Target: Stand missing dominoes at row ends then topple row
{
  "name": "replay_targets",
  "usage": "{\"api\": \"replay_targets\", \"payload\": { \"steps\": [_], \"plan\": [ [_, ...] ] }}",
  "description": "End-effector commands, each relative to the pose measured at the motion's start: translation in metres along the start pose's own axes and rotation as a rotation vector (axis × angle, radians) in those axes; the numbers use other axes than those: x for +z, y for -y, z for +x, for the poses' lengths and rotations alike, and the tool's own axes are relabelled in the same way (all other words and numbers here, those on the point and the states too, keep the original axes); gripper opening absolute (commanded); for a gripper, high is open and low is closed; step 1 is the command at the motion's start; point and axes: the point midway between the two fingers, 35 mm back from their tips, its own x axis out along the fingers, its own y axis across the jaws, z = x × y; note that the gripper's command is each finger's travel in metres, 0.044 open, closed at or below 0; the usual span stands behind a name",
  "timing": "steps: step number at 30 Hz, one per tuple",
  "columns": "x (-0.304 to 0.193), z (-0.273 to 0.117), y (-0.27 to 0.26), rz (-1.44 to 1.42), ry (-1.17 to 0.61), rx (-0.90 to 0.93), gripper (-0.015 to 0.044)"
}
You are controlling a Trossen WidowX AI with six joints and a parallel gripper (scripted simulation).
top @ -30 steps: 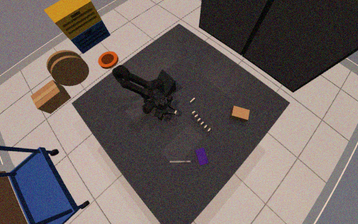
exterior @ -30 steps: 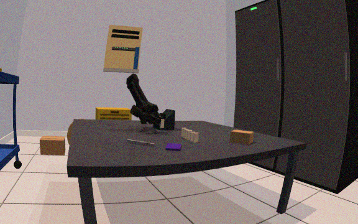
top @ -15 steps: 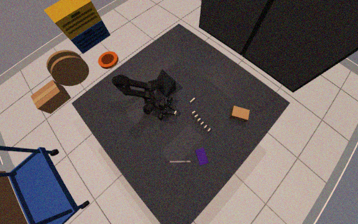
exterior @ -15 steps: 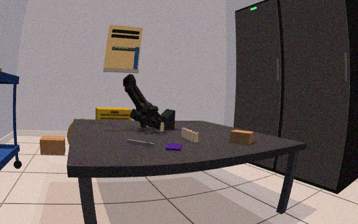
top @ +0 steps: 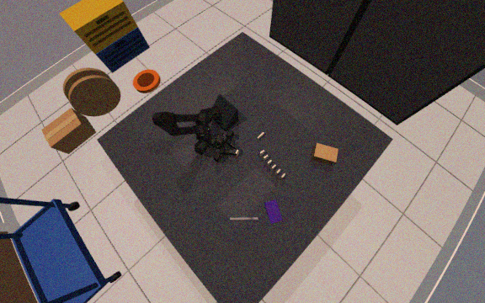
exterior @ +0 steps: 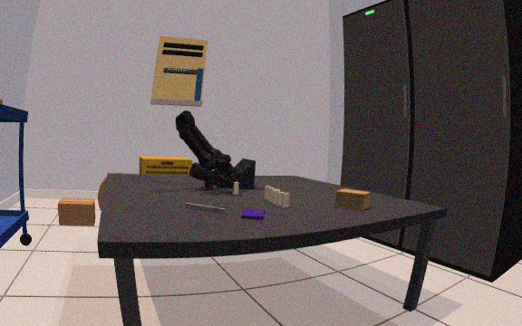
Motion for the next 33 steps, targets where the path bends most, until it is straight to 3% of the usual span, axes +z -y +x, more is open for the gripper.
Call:
{"api": "replay_targets", "payload": {
  "steps": [1, 5, 18, 33],
  "plan": [
    [0.0, 0.0, 0.0, -0.004, 0.004, 0.0, 0.0107],
    [0.0, 0.0, 0.0, -0.004, 0.004, 0.0, 0.0107],
    [0.0, 0.0, 0.0, -0.004, 0.004, 0.0, 0.044],
    [0.044, 0.0, 0.002, 0.002, 0.004, 0.009, 0.044]
  ]
}}
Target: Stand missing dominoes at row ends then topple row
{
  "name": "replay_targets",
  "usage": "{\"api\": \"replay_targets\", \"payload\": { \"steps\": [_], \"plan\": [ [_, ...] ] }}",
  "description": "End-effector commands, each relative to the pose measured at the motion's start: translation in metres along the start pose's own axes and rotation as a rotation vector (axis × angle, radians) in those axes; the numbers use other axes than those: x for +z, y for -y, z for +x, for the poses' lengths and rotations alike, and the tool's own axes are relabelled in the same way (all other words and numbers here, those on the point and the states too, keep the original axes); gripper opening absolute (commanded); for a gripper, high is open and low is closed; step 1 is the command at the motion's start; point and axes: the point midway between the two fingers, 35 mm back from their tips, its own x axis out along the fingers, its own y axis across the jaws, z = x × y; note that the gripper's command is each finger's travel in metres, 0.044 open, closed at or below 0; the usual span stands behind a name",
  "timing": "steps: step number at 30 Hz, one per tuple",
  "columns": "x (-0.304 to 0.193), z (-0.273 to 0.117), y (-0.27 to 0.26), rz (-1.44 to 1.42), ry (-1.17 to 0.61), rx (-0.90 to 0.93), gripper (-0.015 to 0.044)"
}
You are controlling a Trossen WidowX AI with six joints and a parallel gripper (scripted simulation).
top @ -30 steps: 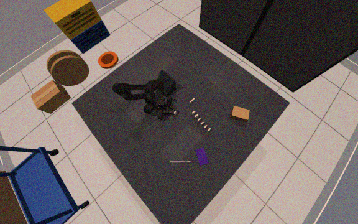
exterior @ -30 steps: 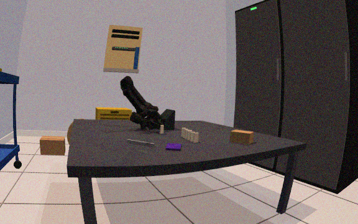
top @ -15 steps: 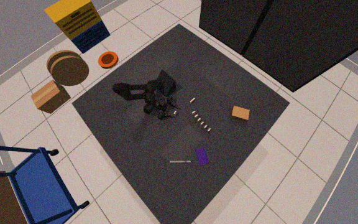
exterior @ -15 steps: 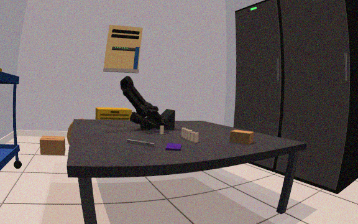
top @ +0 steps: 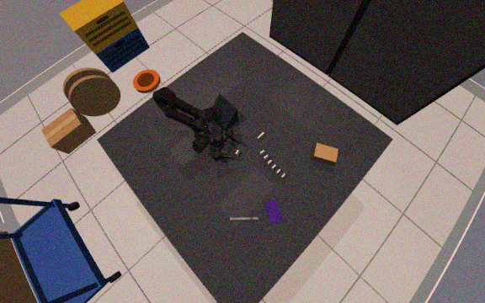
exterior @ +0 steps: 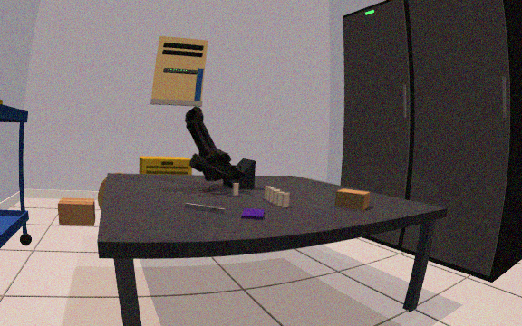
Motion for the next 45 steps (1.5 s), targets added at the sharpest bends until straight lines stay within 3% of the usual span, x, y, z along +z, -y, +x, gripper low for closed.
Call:
{"api": "replay_targets", "payload": {
  "steps": [1, 8, 13, 23, 27, 32, 36, 45],
  "plan": [
    [0.014, -0.001, -0.002, 0.008, 0.001, 0.0, 0.044],
    [0.014, 0.013, 0.003, 0.144, -0.078, 0.059, 0.044],
    [0.013, 0.044, 0.002, 0.403, -0.33, 0.188, 0.044],
    [0.028, 0.062, -0.028, 0.459, -0.607, 0.32, 0.044],
    [0.026, 0.06, -0.038, 0.475, -0.868, 0.336, 0.044],
    [0.032, 0.045, -0.037, 0.349, -1.254, 0.25, 0.044],
    [0.046, 0.031, -0.015, 0.124, -1.502, 0.071, 0.044],
    [0.057, 0.029, -0.003, 0.014, -1.558, -0.01, 0.044]
  ]
}}
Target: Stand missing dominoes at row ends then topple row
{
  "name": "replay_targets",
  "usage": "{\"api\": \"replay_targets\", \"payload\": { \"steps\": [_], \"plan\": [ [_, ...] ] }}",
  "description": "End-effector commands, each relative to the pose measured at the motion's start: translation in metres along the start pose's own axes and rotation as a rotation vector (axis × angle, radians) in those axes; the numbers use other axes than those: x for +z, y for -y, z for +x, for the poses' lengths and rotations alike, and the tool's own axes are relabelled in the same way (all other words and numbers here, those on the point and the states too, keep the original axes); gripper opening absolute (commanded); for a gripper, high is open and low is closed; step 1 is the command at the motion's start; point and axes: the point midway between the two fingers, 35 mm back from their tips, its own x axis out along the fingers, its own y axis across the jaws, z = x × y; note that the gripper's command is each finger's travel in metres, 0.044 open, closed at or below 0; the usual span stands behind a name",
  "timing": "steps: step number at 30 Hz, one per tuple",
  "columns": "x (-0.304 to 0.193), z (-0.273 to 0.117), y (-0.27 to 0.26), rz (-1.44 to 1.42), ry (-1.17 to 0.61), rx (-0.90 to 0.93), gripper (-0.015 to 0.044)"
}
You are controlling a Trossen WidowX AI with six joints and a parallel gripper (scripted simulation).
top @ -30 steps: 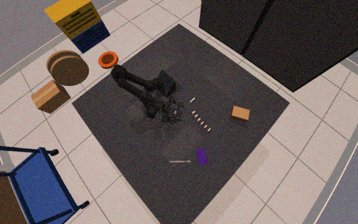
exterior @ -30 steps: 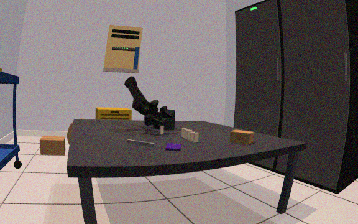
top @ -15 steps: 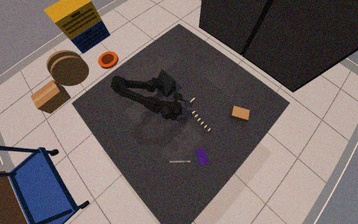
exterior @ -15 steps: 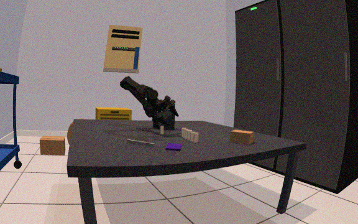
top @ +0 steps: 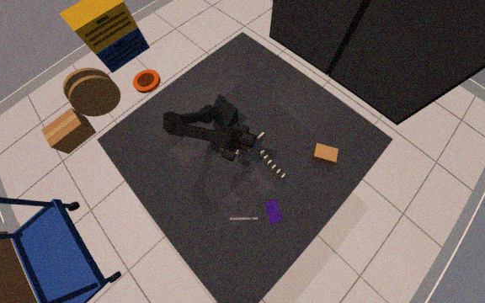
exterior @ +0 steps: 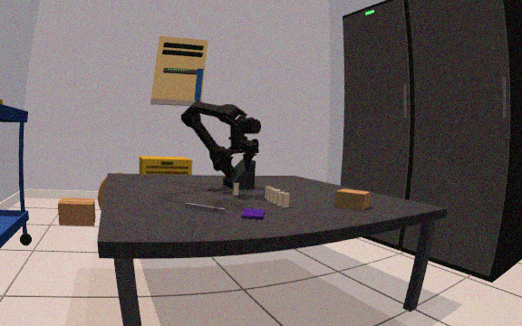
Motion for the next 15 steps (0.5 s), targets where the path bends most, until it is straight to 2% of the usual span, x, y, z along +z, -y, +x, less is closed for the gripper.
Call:
{"api": "replay_targets", "payload": {
  "steps": [1, 7, 15],
  "plan": [
    [0.0, -0.01, 0.008, -0.013, -0.033, -0.095, 0.044],
    [0.001, -0.005, 0.009, -0.013, -0.033, -0.094, 0.044],
    [-0.001, 0.05, 0.014, -0.012, -0.032, -0.096, 0.044]
  ]
}}
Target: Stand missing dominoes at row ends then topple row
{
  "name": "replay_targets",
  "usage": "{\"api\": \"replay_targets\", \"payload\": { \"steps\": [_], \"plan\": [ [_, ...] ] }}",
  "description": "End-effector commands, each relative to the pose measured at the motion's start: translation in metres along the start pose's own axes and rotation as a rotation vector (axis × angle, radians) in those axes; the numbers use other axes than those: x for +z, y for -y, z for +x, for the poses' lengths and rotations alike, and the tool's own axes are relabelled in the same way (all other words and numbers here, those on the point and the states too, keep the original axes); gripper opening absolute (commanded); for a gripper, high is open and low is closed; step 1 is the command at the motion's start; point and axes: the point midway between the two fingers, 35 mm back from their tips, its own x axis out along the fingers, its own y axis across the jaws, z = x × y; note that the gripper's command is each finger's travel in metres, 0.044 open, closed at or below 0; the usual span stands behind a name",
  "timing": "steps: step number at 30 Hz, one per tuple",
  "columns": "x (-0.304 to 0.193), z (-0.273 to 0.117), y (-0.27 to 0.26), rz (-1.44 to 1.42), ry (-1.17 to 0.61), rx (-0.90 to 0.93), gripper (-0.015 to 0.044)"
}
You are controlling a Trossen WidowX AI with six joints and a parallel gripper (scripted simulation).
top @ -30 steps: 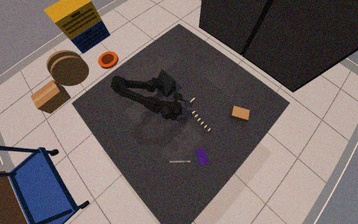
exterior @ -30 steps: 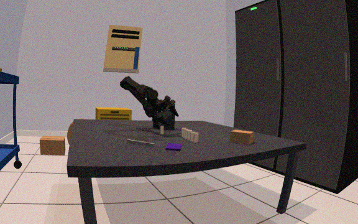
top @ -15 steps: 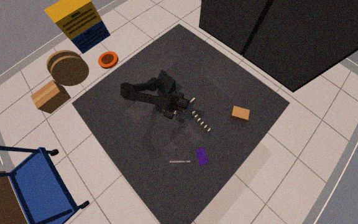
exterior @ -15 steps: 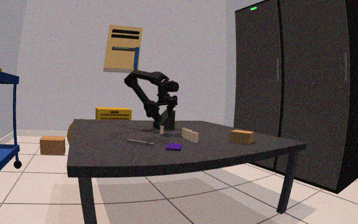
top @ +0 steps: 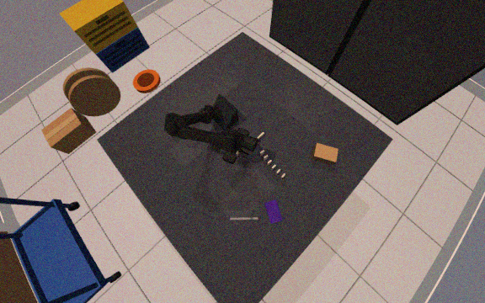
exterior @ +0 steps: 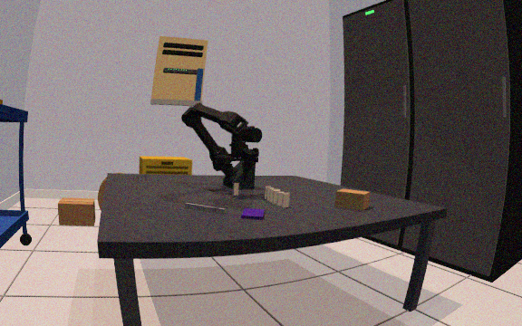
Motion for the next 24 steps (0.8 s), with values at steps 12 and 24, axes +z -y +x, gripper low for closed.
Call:
{"api": "replay_targets", "payload": {
  "steps": [12, 24],
  "plan": [
    [-0.003, 0.036, 0.001, -0.002, -0.004, -0.007, 0.044],
    [-0.003, 0.039, 0.001, -0.002, -0.004, -0.007, 0.023]
  ]
}}
